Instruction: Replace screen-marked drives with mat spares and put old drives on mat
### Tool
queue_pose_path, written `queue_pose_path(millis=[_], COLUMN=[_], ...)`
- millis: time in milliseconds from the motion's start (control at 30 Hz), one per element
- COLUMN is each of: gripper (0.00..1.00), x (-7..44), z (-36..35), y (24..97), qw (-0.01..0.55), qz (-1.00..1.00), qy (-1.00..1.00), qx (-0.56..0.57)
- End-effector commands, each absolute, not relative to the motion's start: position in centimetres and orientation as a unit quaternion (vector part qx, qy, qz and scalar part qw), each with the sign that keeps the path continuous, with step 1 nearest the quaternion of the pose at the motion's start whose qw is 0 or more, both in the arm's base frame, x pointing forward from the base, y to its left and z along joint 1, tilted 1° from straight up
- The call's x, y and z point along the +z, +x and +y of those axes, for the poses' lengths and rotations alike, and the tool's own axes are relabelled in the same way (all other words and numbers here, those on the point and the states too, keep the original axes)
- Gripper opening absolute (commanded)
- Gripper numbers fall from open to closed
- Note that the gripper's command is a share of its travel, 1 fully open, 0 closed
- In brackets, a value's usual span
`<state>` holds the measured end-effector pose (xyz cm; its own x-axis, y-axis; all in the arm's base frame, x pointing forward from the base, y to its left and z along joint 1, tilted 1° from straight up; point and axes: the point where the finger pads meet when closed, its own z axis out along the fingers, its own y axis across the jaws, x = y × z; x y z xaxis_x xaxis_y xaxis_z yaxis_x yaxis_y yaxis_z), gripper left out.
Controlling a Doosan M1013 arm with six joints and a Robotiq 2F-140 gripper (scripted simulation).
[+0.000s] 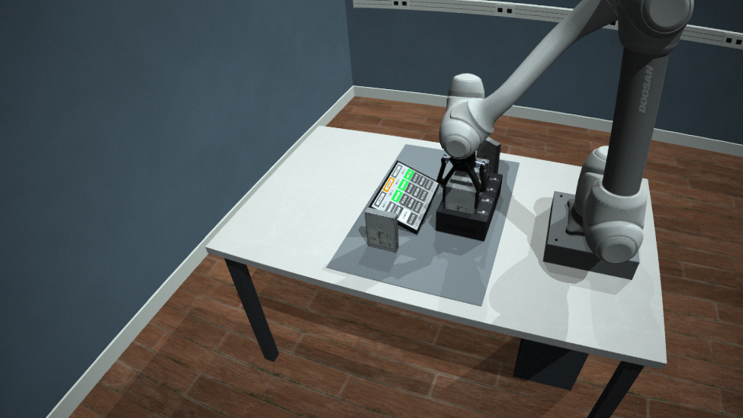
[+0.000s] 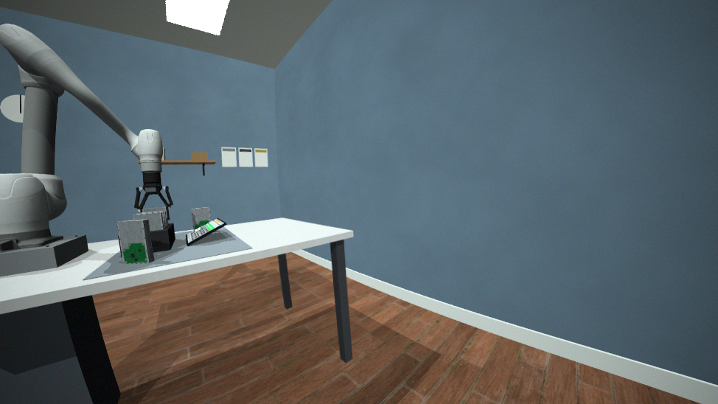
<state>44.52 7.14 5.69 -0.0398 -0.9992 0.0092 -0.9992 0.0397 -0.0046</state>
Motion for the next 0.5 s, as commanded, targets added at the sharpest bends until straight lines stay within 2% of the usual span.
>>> queue_pose_path(millis=[0, 467], gripper=[0.10, 0.10], x=[5.73, 5.93], z=[7.16, 7.17], y=[44.57, 44.57], qw=[0.001, 0.001], qz=[-0.721, -0.721], qy=[0.693, 0.693], qx=[0.005, 0.005])
